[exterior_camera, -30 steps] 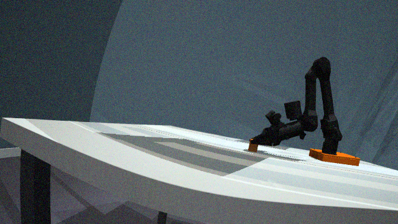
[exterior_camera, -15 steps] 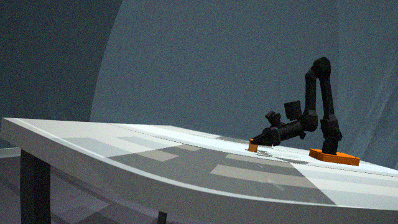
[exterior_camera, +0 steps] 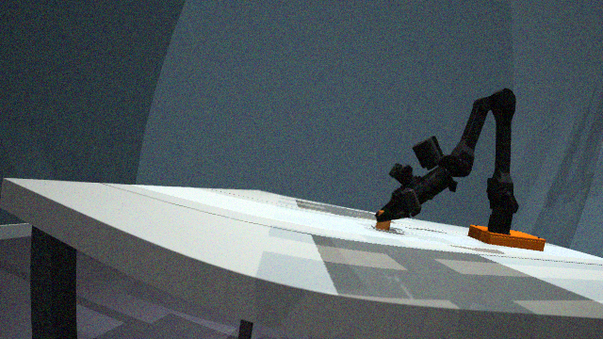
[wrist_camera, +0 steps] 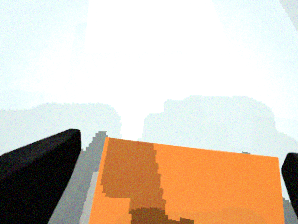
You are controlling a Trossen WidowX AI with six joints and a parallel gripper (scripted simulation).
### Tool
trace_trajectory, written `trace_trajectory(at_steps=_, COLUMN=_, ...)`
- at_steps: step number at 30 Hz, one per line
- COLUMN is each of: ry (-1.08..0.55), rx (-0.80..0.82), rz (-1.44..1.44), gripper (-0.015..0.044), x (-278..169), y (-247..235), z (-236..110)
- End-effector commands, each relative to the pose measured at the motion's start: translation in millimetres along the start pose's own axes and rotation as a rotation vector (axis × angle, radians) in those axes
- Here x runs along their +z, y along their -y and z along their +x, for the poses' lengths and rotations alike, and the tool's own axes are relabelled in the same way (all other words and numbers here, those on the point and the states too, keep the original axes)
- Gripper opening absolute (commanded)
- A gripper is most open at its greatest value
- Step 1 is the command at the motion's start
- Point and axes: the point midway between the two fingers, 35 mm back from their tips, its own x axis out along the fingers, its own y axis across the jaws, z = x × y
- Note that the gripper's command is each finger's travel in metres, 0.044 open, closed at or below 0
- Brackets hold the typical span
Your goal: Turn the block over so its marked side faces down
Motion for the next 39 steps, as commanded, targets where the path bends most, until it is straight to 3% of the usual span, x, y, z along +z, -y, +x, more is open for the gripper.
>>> trace_trajectory(at_steps=1, ry=-0.195, rx=0.018, rz=0.023, gripper=0.044, x=42, y=1, z=-51)
trace_trajectory(at_steps=6, ry=-0.279, rx=0.013, rz=0.022, gripper=0.044, x=35, y=3, z=-68)
trace_trajectory(at_steps=21, ry=-0.302, rx=0.015, rz=0.018, gripper=0.044, x=38, y=3, z=-67)
trace_trajectory(at_steps=39, ry=-0.869, rx=0.019, rz=0.015, gripper=0.044, x=81, y=3, z=-58)
